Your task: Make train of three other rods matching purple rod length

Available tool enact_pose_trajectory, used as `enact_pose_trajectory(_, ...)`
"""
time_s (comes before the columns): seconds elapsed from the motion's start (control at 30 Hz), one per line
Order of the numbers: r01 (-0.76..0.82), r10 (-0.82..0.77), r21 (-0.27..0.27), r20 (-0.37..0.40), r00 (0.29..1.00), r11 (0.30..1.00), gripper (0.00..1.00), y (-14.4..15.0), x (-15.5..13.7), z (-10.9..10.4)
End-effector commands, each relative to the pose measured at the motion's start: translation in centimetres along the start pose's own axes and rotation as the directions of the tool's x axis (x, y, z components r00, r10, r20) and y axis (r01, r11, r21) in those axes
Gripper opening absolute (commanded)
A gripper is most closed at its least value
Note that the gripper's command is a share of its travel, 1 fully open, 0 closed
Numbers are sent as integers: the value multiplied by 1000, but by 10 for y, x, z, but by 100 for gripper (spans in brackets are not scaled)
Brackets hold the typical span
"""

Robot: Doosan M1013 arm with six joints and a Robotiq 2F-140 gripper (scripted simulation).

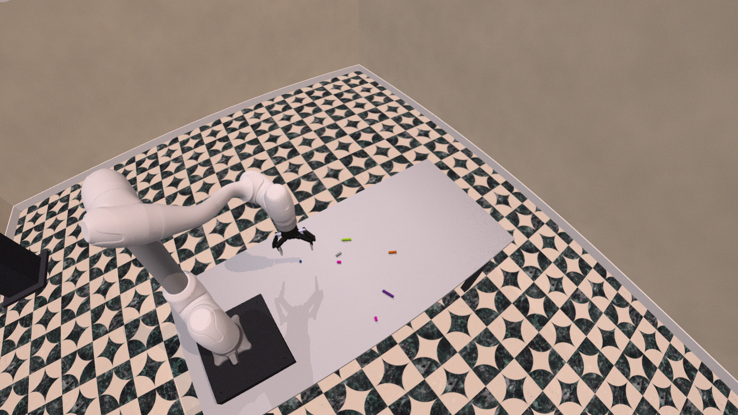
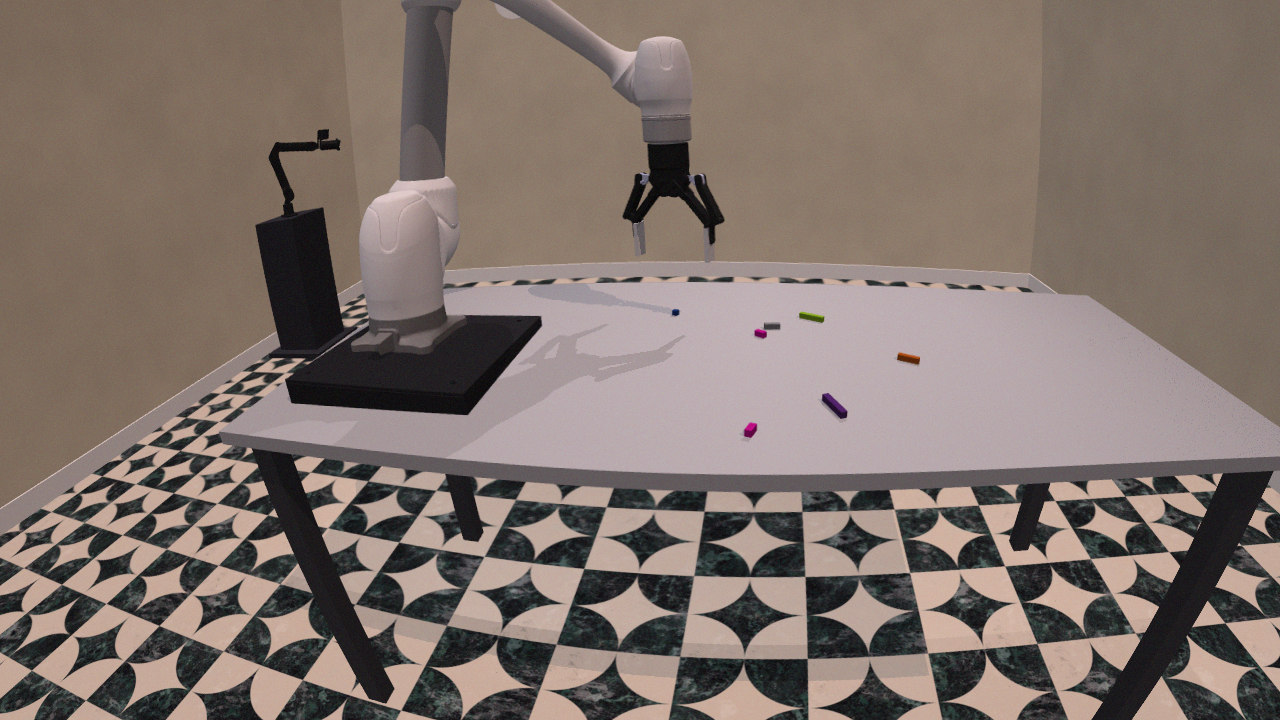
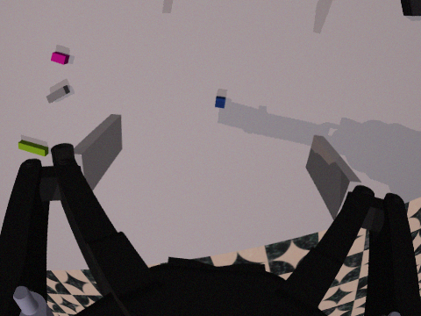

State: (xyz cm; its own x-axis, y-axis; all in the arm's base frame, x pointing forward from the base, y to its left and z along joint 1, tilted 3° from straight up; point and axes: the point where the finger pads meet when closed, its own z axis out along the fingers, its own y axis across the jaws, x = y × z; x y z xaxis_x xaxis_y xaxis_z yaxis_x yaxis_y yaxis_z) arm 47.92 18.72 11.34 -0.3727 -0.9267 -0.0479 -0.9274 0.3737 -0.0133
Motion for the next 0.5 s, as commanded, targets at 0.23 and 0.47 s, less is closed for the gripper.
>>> enact_pose_trajectory(0.23, 310, -310, 0, 0, 951, 951, 100, -47, 3, 3)
enact_pose_trajectory(0.47, 535, -535, 0, 0, 845, 845, 100, -85, 9, 6)
